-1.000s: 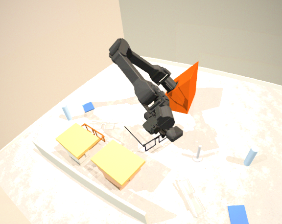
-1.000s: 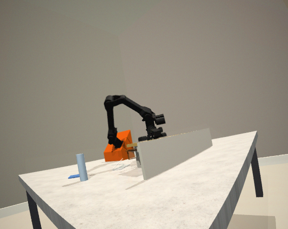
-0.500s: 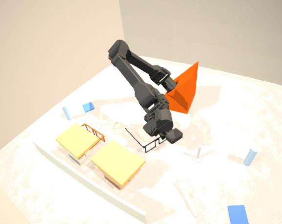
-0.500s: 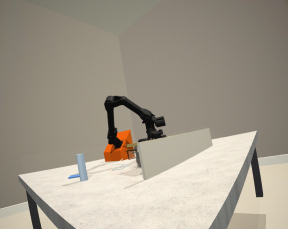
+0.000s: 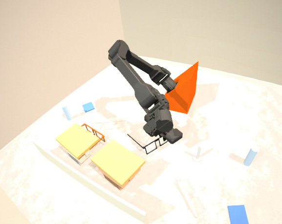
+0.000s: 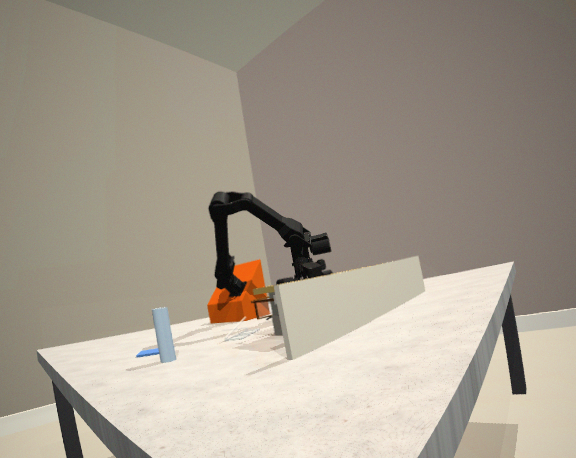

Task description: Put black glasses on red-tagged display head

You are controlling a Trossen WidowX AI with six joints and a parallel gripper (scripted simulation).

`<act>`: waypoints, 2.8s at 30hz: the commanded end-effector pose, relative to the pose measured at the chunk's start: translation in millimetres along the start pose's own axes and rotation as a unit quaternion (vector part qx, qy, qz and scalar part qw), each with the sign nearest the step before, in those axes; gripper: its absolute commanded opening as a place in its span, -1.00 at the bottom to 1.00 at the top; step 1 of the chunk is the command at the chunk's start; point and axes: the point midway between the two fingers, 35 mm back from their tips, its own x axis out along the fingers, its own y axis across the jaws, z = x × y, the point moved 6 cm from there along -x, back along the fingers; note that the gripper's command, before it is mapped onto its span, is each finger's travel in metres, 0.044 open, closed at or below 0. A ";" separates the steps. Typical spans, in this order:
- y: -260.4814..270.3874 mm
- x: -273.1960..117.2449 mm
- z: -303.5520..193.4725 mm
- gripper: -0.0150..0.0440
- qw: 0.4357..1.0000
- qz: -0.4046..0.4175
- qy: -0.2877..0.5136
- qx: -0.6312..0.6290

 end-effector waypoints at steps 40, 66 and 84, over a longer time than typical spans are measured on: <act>-1.1 -51.2 -1.5 0.19 1.000 -0.001 -0.003 -0.009; -7.7 -49.1 -2.1 -0.02 1.000 -0.001 0.001 -0.006; -7.2 -19.1 -1.5 -0.02 1.000 -0.001 0.000 -0.006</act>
